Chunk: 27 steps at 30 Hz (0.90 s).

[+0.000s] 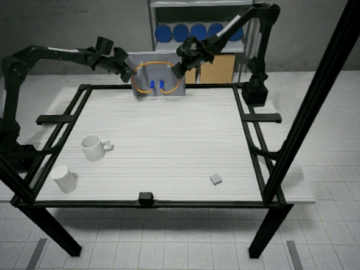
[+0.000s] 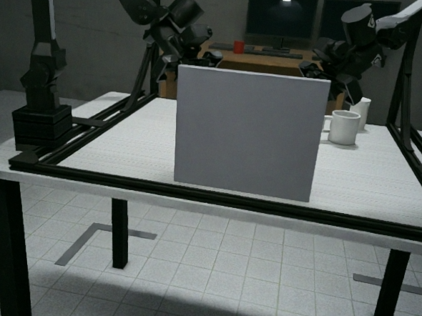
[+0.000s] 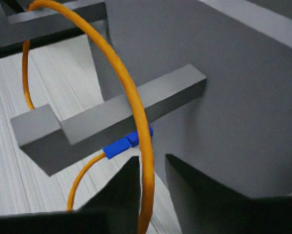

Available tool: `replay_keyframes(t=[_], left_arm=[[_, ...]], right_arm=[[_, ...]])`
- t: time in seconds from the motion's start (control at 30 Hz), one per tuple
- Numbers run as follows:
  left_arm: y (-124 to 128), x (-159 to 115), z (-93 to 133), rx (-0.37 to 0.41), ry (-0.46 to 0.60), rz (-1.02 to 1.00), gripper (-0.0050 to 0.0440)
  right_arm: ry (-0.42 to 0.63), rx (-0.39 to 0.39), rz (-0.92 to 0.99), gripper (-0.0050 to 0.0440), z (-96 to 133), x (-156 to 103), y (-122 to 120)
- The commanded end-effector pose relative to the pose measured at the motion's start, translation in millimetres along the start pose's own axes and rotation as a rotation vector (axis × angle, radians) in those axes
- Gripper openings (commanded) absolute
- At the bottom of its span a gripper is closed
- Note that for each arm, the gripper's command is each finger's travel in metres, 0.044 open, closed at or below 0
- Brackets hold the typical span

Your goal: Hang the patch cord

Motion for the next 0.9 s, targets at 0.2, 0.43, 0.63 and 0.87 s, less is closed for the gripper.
replay_keyframes(t=[0.2,0.43,0.63,0.87], left_arm=[[-1.2,14.0,9.3,0.001,-0.034,-0.008,0.0025],[-1.2,14.0,9.3,0.001,-0.034,-0.008,0.0025],[-1.2,14.0,9.3,0.001,-0.034,-0.008,0.0025],[-1.2,14.0,9.3,0.001,-0.034,-0.008,0.0025]], right_arm=[[-0.015,0.009,-0.011,0.022,5.3,5.4,-2.1],[-0.015,0.007,-0.014,0.022,37.3,4.6,-1.3],[-0.015,0.007,-0.013,0.022,45.5,4.1,-1.7],[-0.03,0.016,-0.03,0.022,53.8,16.1,4.2]])
Point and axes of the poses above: on each arm, the point midway between the two fingers, 35 mm back from their tips, its own z axis back along the fingers, its own y axis across the jaws, x = y × z, the point moved 2 cm from there along z, back along the fingers, and after that the axes turned 6 degrees about z, right-handed, at the moved point
